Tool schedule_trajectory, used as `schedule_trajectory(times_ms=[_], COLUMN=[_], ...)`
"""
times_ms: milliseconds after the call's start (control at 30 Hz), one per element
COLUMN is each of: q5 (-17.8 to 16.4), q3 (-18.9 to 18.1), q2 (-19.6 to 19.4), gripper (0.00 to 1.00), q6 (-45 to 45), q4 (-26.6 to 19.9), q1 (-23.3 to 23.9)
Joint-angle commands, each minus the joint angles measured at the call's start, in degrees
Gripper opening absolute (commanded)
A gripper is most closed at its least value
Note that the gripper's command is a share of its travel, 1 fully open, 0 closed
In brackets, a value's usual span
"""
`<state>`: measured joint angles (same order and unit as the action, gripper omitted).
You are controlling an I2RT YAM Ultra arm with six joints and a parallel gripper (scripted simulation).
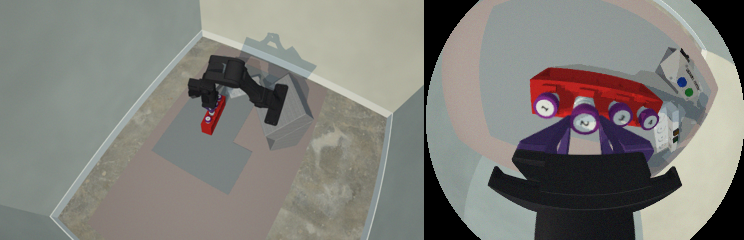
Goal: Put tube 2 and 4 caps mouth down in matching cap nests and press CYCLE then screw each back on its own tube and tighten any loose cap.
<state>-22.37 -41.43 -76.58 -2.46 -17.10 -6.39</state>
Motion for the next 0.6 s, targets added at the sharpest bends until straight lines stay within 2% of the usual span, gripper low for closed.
schedule_trajectory(times_ms=[0,200,267,333,467,500,567], q5=[-0.9,-1.1,-3.2,-3.2,-7.2,-7.2,-9.1], q3=[-0.8,-0.9,0.5,0.5,2.6,2.6,3.2], q2=[2.6,3.1,2.4,2.4,0.0,0.0,-1.8], gripper=[0.00,0.00,0.00,0.00,0.00,0.00,0.00], q6=[-1.1,-1.3,5.1,5.1,17.6,17.6,23.7], q4=[-3.4,-4.1,-3.3,-3.3,-1.9,-1.9,-1.3], q1=[1.3,1.5,5.1,5.1,12.2,12.2,15.7])
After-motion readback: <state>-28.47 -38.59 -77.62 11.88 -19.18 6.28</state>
